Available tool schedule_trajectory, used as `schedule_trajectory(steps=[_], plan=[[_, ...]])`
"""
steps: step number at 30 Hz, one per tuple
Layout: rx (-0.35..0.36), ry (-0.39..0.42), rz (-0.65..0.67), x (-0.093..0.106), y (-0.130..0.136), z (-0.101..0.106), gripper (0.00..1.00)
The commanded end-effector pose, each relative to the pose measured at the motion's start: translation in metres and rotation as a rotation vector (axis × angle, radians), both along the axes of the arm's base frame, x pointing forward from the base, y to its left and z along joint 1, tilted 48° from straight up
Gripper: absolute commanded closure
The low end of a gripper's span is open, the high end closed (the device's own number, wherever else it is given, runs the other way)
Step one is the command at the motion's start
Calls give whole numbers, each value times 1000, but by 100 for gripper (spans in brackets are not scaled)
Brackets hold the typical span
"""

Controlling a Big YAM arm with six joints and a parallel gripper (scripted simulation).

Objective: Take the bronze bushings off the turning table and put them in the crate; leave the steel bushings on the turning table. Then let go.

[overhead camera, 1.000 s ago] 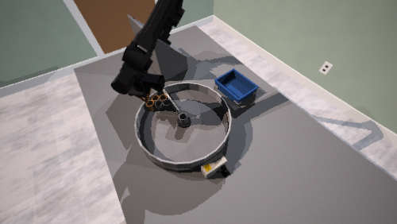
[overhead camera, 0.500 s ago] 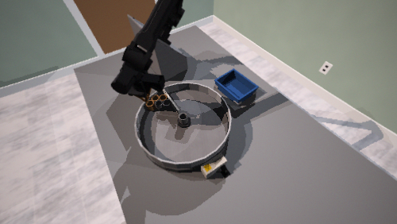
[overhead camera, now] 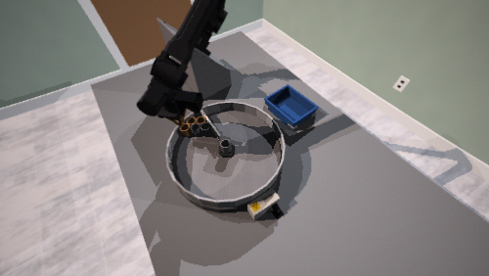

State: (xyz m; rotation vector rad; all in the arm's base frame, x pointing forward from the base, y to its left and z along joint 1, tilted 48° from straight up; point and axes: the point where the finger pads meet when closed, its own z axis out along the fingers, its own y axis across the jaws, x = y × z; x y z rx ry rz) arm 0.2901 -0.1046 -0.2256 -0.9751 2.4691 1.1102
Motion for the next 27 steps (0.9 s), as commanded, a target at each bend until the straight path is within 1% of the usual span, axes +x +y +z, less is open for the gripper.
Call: schedule_trajectory(steps=[1,10,13,27], plan=[[-29,-45,-20,16,-23,0,85],[-25,-41,-22,16,-24,-2,85],[-21,-36,-22,13,-21,0,85],[-21,-35,-21,13,-21,0,85]])
